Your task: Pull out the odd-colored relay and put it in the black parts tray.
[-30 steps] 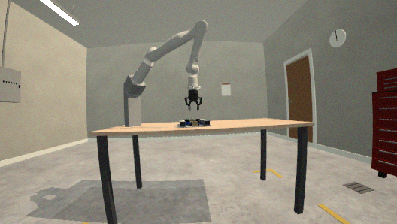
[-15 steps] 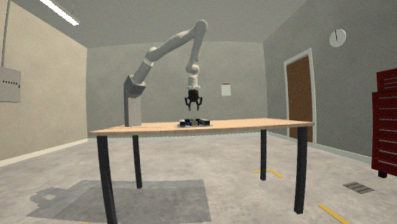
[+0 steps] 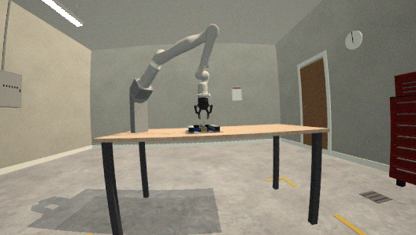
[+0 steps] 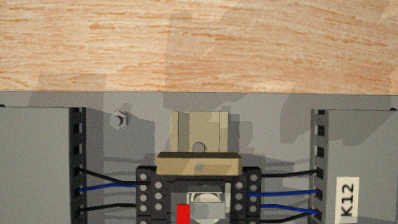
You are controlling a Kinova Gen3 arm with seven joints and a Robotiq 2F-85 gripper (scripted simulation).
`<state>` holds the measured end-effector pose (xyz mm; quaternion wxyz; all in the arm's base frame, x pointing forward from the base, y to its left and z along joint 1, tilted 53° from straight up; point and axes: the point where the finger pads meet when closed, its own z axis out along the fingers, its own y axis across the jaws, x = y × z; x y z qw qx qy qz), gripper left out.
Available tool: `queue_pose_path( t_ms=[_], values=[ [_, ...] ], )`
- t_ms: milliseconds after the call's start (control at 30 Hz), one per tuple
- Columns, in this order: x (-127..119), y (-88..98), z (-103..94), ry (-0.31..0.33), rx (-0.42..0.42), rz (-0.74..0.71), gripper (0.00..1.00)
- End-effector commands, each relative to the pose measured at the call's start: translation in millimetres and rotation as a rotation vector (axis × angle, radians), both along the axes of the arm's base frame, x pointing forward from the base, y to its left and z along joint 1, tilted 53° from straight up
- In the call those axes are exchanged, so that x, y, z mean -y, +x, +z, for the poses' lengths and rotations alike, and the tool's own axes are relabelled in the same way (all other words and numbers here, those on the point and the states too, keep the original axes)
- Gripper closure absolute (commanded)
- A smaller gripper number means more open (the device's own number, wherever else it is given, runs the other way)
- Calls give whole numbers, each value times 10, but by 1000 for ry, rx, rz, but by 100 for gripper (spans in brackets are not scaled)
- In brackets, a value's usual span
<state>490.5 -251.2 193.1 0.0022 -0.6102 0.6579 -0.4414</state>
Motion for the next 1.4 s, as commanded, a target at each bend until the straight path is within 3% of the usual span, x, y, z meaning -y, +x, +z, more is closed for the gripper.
queue_pose_path(
  t_ms=[0, 1367],
  values=[
    [121, 45, -62, -3, 6, -13, 39],
    [168, 91, -112, -3, 6, -13, 39]
  ],
)
